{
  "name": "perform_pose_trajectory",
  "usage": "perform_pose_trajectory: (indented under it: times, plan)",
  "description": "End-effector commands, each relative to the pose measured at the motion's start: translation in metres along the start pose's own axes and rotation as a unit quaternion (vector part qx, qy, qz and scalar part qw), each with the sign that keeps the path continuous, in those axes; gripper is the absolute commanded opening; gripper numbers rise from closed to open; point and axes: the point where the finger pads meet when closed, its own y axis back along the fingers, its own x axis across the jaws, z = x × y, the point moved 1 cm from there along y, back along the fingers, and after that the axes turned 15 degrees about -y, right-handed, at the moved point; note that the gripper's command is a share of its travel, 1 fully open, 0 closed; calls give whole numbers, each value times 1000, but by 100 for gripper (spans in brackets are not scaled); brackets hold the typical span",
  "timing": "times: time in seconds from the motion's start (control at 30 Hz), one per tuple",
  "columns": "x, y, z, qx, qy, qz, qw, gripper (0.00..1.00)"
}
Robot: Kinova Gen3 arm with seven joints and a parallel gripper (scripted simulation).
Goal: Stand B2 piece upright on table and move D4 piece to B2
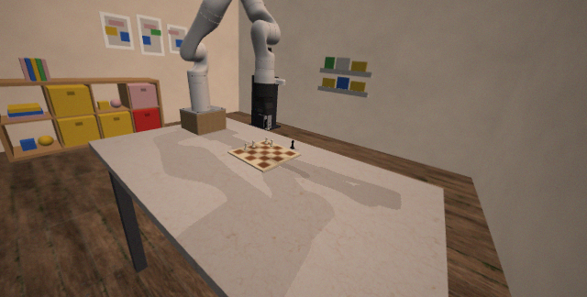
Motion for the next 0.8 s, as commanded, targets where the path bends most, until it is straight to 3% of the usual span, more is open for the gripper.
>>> perform_pose_trajectory:
  times: [0.0,0.1,0.77]
  plan:
    - [23,-5,18,2,-21,-2,1000,0]
    - [41,-5,33,1,-19,-2,1000,0]
    - [41,-12,33,1,-19,-2,1000,0]
